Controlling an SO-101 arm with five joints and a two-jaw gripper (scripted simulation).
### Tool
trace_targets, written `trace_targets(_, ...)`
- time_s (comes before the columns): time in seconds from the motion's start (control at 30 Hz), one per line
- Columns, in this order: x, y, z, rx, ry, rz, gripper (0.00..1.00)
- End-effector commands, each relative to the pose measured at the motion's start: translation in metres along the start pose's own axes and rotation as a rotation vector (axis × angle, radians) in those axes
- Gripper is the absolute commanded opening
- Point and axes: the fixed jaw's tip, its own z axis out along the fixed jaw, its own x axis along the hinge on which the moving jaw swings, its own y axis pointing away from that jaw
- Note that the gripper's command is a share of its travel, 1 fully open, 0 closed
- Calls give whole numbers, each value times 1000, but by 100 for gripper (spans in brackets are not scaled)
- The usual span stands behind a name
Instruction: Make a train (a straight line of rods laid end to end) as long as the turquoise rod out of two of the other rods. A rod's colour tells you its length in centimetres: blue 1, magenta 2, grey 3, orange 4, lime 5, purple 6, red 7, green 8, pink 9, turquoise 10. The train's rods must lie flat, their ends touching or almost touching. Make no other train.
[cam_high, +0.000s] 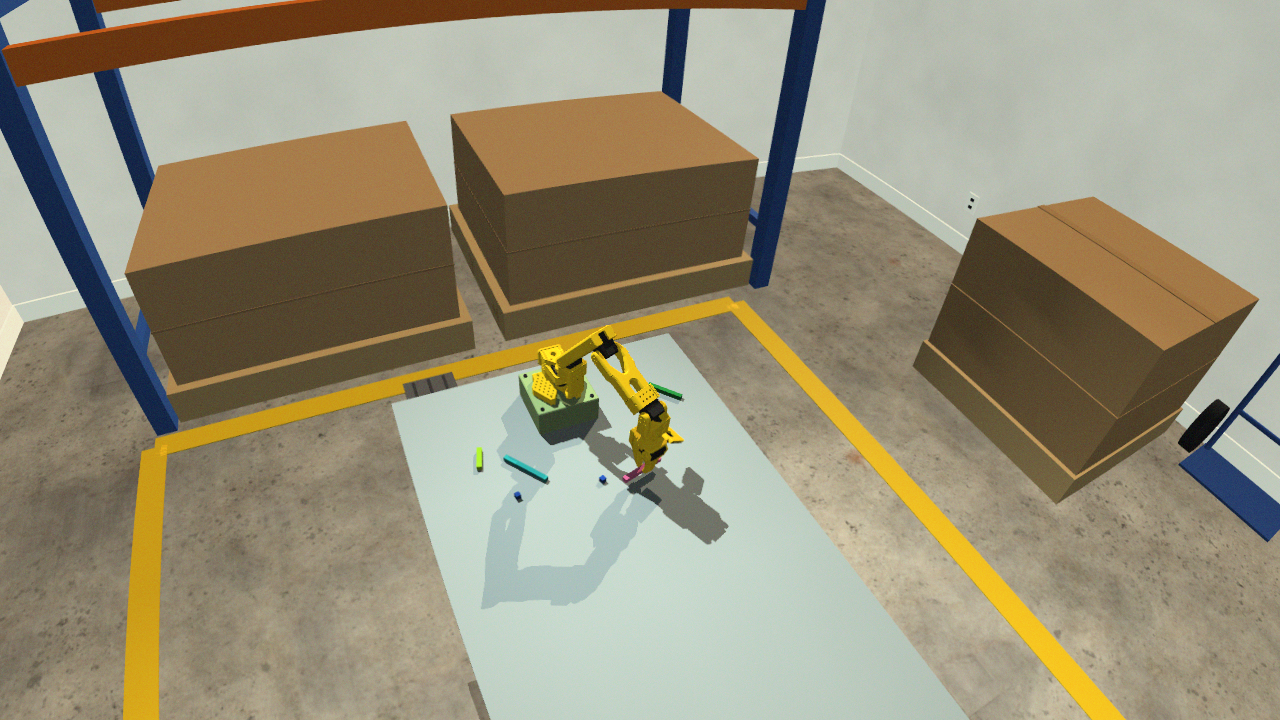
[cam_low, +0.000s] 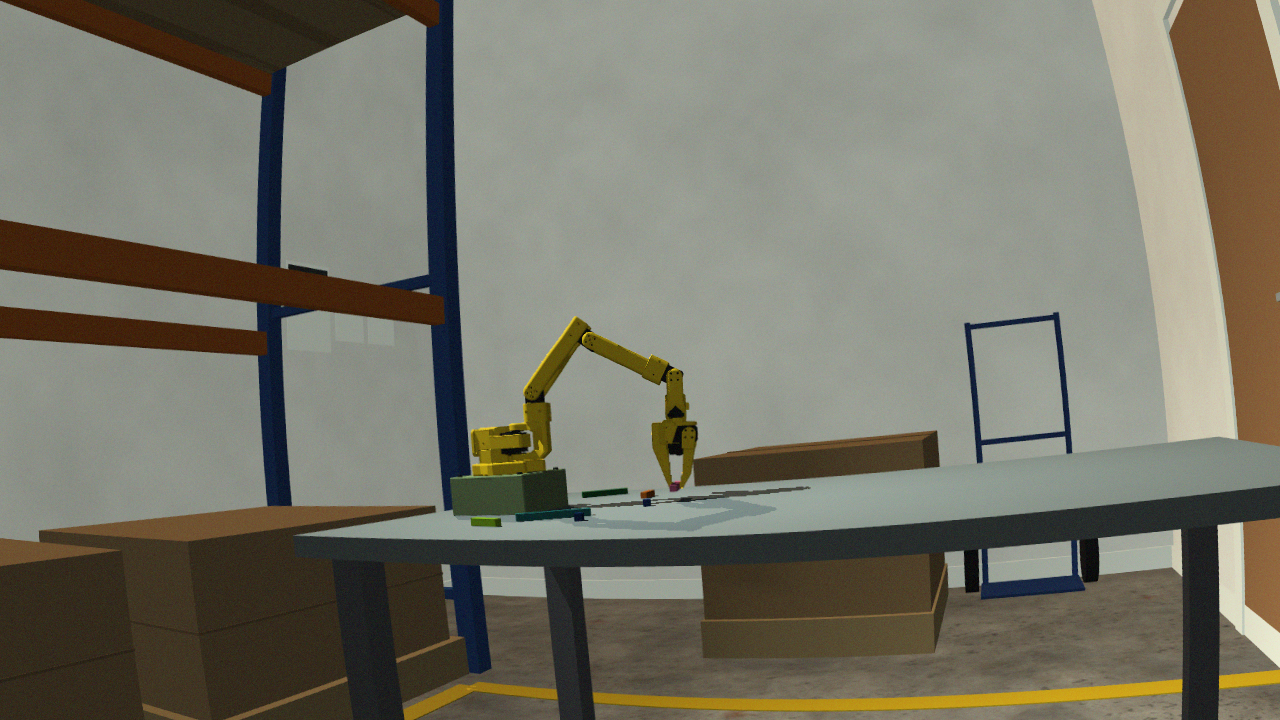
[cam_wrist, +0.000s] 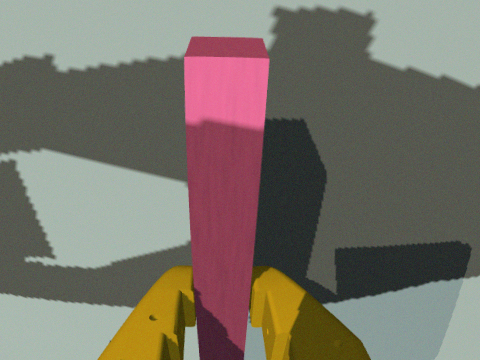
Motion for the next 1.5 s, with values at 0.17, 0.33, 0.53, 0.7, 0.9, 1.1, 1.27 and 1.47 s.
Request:
trace_targets(0.17, -2, -4, -16, 22, -3, -2, 0)
trace_targets(0.33, -2, -4, -17, 22, -3, -2, 0)
trace_targets(0.53, 5, -3, -16, 22, -4, -2, 0)
trace_targets(0.7, 32, 0, -14, 22, -8, -6, 0)
trace_targets(0.9, 62, 9, -12, 23, -12, -9, 0)
trace_targets(1.1, 101, 27, -8, 24, -17, -15, 0)
trace_targets(1.27, 116, 38, -7, 25, -19, -17, 0)
trace_targets(1.47, 118, 39, -6, 25, -19, -17, 0)
